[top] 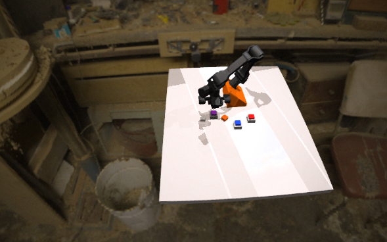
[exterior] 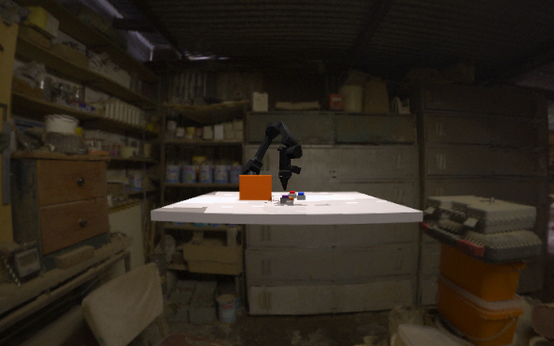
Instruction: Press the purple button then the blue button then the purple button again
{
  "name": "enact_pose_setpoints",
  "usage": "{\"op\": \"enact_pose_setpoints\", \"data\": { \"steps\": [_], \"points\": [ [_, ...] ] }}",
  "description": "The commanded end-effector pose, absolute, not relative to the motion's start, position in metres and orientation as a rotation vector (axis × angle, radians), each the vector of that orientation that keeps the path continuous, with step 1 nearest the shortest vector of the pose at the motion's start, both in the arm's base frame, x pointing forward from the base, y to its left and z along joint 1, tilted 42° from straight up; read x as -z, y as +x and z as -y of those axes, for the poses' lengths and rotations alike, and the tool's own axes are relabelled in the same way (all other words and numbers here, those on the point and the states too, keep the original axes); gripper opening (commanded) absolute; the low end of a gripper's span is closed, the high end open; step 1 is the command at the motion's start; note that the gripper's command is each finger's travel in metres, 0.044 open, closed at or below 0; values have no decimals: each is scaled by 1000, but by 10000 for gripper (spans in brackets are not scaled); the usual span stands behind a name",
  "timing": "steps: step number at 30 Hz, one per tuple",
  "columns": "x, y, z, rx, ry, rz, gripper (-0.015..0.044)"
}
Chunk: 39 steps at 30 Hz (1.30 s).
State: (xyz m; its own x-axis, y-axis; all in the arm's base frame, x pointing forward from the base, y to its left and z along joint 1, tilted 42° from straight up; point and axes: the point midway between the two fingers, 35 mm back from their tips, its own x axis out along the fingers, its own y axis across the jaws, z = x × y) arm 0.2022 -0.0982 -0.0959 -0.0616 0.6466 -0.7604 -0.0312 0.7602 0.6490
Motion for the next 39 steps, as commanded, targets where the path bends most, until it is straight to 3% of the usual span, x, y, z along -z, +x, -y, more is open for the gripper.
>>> {"op": "enact_pose_setpoints", "data": {
  "steps": [1, 39],
  "points": [
    [96, 203, 97, -595, 521, -1543, 20],
    [122, 201, 75, -596, 522, -1543, 20]
  ]
}}
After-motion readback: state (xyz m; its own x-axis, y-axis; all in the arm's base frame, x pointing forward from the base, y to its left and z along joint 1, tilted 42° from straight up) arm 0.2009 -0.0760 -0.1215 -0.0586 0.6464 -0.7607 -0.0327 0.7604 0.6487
